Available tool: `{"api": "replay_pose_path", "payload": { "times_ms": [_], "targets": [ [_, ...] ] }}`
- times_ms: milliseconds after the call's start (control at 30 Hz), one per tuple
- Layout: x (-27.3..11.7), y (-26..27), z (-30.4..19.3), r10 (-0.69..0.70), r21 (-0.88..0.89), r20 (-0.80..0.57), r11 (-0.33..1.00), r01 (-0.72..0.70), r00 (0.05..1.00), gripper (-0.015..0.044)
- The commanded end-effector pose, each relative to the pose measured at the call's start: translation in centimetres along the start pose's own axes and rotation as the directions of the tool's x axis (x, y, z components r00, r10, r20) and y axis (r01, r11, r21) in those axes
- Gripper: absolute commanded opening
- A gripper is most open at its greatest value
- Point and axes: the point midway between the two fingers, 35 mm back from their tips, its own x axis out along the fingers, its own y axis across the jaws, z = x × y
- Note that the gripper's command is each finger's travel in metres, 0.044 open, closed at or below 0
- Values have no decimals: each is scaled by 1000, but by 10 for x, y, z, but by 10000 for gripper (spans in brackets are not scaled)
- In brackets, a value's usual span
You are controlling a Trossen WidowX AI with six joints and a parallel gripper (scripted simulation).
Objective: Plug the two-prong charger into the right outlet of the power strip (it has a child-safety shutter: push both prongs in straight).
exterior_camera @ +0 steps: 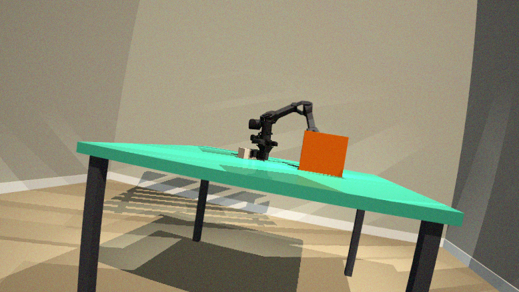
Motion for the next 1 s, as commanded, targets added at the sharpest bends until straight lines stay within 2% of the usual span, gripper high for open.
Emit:
{"api": "replay_pose_path", "payload": {
  "times_ms": [0, 967],
  "targets": [
    [-1, 0, 3, 2, -4, 2, 1000, -2, 1000, 0],
    [-2, 0, 10, 2, -4, 2, 1000, -2, 1000, 0]
  ]
}}
